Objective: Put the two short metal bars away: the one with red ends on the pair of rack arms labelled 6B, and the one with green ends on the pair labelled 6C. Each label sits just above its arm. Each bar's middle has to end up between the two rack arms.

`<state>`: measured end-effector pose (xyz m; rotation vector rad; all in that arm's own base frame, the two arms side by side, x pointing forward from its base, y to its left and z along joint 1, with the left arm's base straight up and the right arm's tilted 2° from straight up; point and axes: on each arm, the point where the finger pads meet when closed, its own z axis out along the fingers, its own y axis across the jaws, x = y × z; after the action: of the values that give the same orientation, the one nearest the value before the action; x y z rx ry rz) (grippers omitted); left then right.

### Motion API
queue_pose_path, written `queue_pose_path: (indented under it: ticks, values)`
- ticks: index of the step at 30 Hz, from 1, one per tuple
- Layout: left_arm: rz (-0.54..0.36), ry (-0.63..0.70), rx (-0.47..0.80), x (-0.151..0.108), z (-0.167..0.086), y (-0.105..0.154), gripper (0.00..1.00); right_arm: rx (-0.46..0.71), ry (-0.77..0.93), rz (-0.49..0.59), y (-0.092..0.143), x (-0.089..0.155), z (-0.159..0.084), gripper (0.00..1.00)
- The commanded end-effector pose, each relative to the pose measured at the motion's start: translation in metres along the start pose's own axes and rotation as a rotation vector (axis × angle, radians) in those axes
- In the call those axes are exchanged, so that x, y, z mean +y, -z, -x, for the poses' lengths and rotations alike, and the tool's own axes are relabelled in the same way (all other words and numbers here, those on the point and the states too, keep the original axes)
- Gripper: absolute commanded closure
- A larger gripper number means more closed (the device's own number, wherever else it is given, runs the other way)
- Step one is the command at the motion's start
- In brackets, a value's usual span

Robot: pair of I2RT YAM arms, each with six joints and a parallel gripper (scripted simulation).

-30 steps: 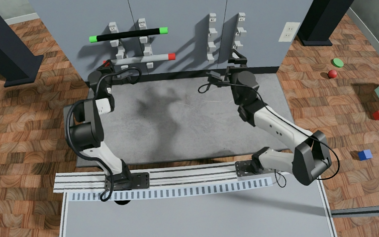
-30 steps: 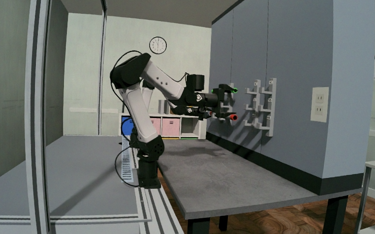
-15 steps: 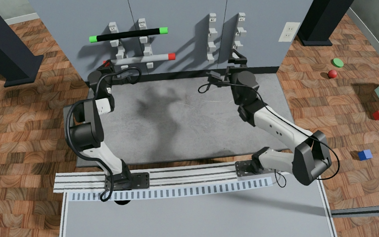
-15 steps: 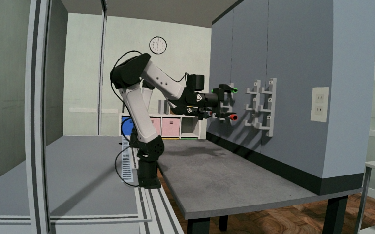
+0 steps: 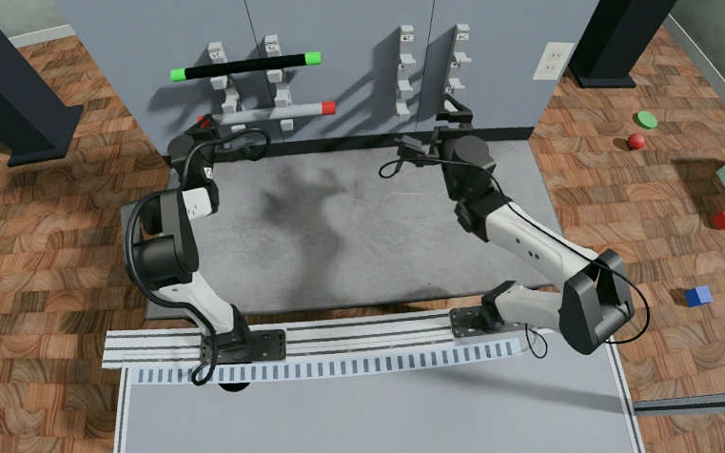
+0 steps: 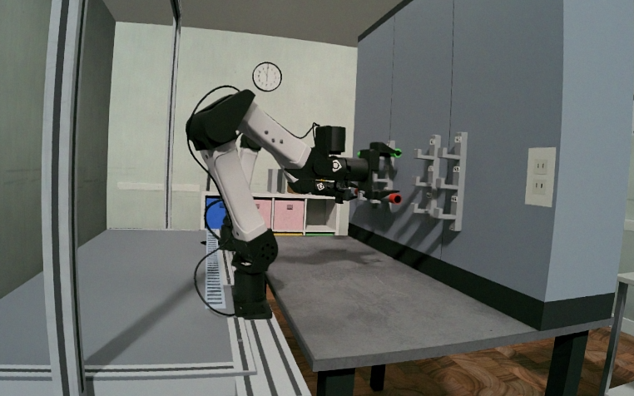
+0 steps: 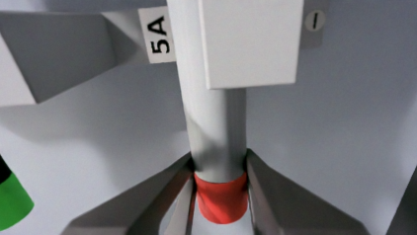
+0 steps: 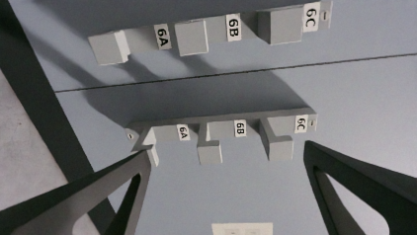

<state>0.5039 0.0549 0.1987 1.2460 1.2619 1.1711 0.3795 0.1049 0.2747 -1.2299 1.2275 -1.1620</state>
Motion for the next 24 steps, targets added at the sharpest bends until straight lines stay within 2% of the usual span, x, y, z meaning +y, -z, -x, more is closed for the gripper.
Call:
queue_pose_path:
  ticks: [1, 24]
  values:
    - [0.063, -0.011, -0.001, 0.027, -0.001, 0.007, 1.0, 0.007, 0.007, 0.004, 0.0, 0.005, -0.001, 0.0]
    - [0.063, -0.011, -0.001, 0.042, -0.001, 0.008, 1.0, 0.007, 0.007, 0.004, 0.0, 0.005, -0.001, 0.0]
